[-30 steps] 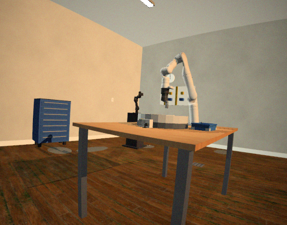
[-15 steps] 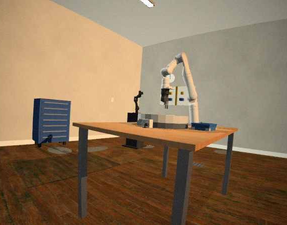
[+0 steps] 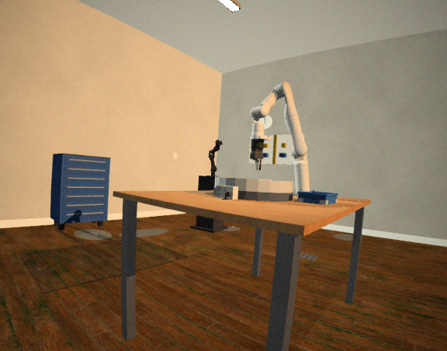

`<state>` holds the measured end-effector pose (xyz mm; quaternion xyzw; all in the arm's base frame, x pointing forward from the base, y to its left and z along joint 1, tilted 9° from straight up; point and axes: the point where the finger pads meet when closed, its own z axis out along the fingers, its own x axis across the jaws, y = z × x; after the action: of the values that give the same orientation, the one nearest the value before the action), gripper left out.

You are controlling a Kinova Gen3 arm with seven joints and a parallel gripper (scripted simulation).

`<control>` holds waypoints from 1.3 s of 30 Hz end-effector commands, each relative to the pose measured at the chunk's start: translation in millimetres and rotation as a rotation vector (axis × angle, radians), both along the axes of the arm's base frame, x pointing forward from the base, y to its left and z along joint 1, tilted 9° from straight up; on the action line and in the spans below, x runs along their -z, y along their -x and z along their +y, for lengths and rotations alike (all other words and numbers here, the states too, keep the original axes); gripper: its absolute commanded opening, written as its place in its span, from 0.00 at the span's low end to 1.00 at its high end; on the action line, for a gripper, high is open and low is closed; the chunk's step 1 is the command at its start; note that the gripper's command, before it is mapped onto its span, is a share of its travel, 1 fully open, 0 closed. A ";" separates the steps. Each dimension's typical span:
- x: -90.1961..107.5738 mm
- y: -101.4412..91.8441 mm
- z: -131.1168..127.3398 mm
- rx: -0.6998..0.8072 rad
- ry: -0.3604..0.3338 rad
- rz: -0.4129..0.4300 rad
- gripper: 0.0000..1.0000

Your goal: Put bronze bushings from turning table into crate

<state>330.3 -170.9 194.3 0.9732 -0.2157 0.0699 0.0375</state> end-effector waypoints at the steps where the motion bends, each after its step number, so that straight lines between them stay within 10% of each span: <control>1: -0.4 -0.8 1.7 -0.003 0.001 -0.001 0.34; 39: 7.7 -4.9 -0.8 0.474 -0.057 -0.052 0.34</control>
<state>334.8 -171.8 186.2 0.8939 -0.4412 0.0773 0.0195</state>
